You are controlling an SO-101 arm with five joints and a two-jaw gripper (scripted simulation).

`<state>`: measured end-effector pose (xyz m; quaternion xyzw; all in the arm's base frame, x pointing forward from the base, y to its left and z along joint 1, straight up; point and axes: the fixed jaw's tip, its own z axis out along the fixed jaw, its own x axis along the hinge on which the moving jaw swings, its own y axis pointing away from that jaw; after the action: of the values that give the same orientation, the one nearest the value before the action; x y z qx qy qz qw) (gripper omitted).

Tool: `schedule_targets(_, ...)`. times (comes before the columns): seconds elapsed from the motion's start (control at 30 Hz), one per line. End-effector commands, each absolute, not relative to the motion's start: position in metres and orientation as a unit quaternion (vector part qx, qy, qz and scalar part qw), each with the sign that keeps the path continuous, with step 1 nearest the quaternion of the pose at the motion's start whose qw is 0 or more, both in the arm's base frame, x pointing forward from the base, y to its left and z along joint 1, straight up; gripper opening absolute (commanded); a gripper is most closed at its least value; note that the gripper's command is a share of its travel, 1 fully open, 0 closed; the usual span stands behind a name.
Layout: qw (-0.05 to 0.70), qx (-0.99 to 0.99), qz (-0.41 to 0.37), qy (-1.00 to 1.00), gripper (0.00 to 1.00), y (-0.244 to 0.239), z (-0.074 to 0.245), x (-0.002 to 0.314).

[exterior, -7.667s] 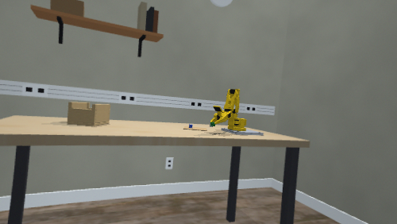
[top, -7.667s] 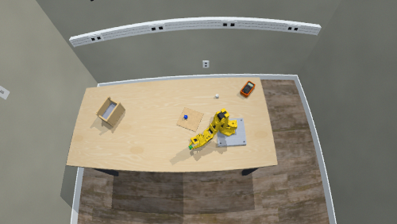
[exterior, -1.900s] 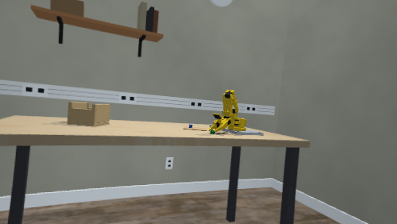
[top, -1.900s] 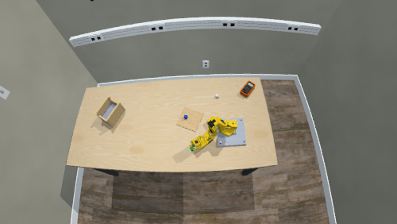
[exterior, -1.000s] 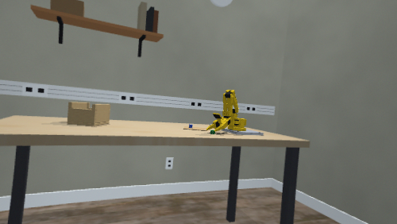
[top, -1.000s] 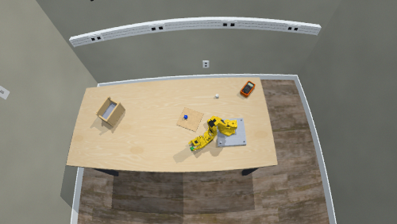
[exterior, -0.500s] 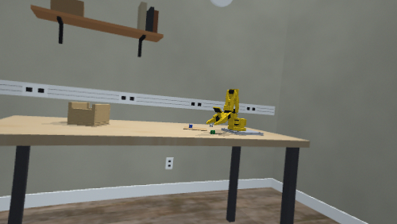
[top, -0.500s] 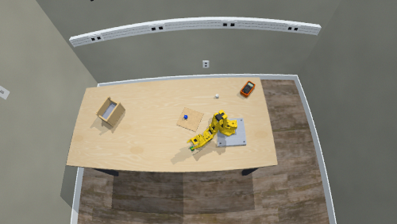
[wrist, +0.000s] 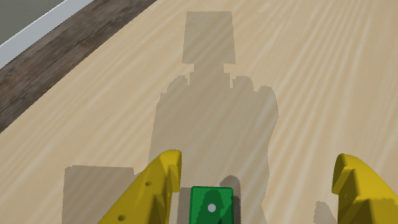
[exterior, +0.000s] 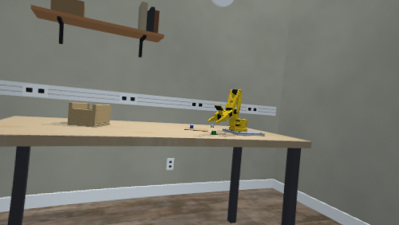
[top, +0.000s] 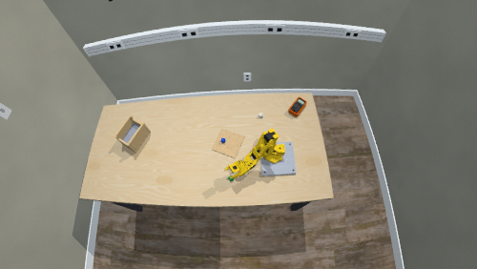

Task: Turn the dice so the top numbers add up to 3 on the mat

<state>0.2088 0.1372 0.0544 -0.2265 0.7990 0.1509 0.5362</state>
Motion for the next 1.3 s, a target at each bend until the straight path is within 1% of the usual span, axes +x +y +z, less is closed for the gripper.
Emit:
schedule_targets(0.0, 0.532, -0.234, 0.149, 0.800, 0.29, 0.137, 0.053, 0.206)
schedule_targets(0.43, 0.533, -0.233, 0.150, 0.800, 0.29, 0.137, 0.054, 0.206)
schedule_targets(0.57, 0.544, -0.231, 0.153, 0.792, 0.29, 0.138, 0.060, 0.207)
schedule_targets(0.7, 0.573, -0.225, 0.161, 0.771, 0.29, 0.140, 0.076, 0.211)
schedule_targets(0.87, 0.628, -0.212, 0.176, 0.728, 0.29, 0.142, 0.109, 0.214)
schedule_targets(0.93, 0.628, -0.212, 0.176, 0.728, 0.29, 0.142, 0.109, 0.214)
schedule_targets(1.13, 0.687, -0.196, 0.193, 0.672, 0.28, 0.142, 0.147, 0.213)
schedule_targets(1.27, 0.708, -0.190, 0.199, 0.650, 0.28, 0.140, 0.161, 0.211)
